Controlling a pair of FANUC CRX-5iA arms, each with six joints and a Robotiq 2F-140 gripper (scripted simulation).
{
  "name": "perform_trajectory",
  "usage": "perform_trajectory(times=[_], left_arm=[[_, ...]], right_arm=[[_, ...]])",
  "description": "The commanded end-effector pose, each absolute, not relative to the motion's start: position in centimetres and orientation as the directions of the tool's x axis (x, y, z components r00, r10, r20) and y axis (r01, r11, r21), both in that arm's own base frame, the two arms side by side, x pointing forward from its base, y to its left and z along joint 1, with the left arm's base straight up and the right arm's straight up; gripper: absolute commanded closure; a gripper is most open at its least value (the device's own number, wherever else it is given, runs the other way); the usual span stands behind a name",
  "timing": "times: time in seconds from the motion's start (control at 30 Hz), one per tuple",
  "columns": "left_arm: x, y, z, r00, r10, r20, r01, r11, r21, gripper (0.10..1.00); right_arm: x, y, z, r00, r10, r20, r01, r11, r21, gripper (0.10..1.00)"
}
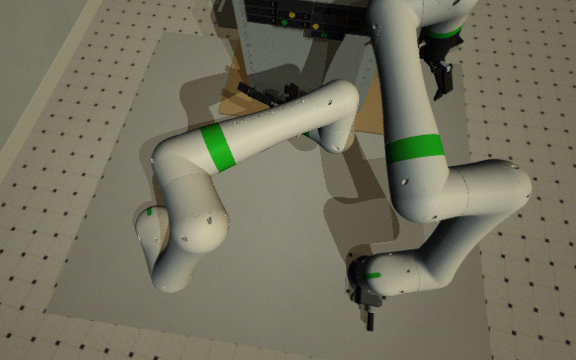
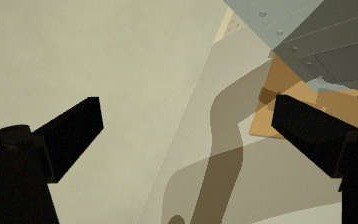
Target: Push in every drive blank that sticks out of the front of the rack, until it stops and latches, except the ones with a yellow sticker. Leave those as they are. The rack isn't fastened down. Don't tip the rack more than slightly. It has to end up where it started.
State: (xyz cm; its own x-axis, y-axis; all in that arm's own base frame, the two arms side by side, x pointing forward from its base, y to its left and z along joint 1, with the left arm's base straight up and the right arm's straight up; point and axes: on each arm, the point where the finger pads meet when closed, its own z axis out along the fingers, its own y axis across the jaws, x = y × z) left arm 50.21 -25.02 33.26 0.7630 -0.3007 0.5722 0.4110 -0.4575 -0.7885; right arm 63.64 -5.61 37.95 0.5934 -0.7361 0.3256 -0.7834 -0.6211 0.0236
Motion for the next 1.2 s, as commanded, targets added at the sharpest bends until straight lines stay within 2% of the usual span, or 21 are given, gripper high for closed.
perform_trajectory(times=[0.0, 1.17], left_arm=[[50.2, -25.0, 33.4, 0.762, -0.300, 0.574, 0.412, -0.459, -0.787, 0.098], [50.2, -25.0, 33.4, 0.762, -0.300, 0.574, 0.412, -0.459, -0.787, 0.098]], right_arm=[[63.6, -5.6, 38.1, 0.593, -0.736, 0.327, -0.784, -0.621, 0.022, 0.098], [62.7, -9.5, 37.6, 0.577, -0.754, 0.313, -0.800, -0.599, 0.033, 0.098]])
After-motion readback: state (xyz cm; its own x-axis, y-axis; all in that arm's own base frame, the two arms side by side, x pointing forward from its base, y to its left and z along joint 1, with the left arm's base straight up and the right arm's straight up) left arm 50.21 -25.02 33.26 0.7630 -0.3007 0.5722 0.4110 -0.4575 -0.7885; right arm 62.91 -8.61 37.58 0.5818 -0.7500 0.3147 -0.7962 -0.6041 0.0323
